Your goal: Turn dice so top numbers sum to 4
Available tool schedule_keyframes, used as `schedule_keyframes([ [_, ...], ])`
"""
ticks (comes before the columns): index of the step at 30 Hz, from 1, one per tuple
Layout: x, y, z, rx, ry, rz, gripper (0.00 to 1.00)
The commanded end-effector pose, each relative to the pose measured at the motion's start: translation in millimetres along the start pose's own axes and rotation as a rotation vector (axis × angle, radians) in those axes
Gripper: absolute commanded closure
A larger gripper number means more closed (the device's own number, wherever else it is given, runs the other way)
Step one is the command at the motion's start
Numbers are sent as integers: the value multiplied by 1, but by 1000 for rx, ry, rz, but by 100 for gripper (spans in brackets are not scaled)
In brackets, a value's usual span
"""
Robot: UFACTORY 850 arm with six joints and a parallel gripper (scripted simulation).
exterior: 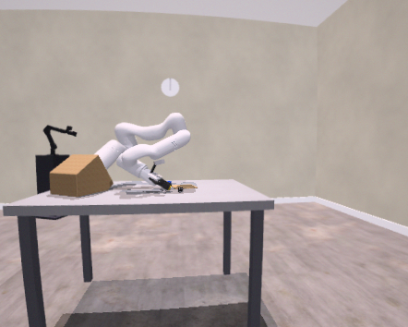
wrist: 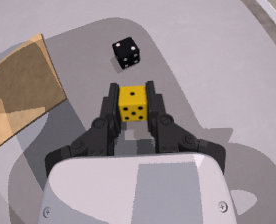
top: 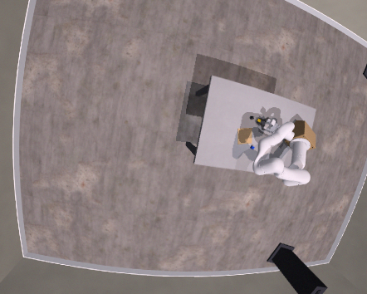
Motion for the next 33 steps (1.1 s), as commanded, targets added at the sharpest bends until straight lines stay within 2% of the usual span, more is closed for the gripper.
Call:
schedule_keyframes([
  [1,1,-2,0,0,0,1,79],
  [33,5,-8,1,0,0,1,79],
])
Point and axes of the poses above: the point where the finger pads meet when closed, its own x axis out along the fingers, its own z axis across the jaws, y = z × x, the point moved 6 cm from there along -x, back along the fingers, and after that the axes turned 8 degrees about x, right-handed, at the moved point
